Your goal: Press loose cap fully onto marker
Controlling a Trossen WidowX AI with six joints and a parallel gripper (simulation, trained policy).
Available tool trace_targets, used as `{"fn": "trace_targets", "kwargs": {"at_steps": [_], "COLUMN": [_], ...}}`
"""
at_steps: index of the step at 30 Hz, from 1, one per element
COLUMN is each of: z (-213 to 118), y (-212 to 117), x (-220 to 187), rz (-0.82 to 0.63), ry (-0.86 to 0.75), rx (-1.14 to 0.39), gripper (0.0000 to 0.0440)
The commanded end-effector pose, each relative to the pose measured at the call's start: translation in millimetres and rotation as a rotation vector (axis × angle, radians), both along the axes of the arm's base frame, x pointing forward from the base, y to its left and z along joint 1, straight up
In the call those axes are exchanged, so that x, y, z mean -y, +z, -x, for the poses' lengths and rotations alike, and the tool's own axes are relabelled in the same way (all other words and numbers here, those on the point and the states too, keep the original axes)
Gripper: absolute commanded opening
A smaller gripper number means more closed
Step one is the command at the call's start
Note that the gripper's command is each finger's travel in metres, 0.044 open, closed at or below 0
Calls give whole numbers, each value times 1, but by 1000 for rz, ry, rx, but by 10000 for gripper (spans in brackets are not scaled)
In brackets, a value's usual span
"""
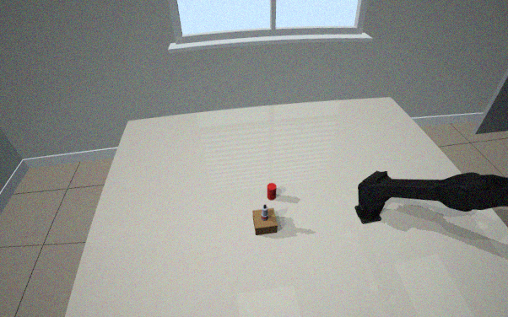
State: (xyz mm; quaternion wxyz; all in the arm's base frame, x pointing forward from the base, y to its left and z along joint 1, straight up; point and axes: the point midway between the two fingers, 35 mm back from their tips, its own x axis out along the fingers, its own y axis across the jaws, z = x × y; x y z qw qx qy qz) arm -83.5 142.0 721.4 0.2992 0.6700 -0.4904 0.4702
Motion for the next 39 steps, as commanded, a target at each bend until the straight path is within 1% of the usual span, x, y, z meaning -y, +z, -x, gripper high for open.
{"fn": "trace_targets", "kwargs": {"at_steps": [1, 20, 39], "z": [-8, -36, -69], "y": [0, -11, -29], "x": [16, 69, 118], "rz": [-40, -191, -347], "ry": [24, 124, 229], "rx": [-32, -160, -286], "gripper": [322, 322, 322]}}
